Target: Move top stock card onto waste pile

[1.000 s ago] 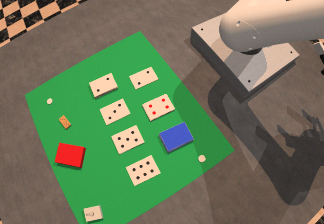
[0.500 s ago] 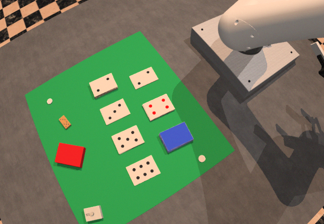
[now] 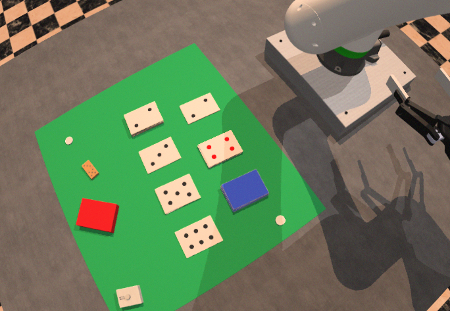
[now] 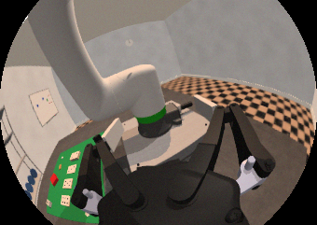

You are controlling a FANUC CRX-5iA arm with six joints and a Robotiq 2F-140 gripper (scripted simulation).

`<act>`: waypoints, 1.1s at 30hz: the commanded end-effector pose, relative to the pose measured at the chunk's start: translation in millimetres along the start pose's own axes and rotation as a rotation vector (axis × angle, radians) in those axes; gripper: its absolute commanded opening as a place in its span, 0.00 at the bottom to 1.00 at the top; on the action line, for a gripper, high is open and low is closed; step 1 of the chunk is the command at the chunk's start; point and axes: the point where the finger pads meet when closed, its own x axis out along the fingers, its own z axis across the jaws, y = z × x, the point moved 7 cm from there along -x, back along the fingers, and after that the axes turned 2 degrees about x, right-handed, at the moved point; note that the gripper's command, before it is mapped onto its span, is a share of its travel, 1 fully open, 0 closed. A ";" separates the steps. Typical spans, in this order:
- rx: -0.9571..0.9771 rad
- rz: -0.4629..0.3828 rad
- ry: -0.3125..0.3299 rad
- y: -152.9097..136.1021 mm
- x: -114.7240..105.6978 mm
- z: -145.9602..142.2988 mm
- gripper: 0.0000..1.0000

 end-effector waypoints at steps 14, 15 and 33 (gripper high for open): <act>0.413 -0.574 -0.484 -77.0 -22.4 -144.6 1.00; 0.468 -0.625 -0.533 -84.7 -28.1 -171.5 1.00; 0.968 -1.051 -0.936 -81.5 -23.0 -356.0 1.00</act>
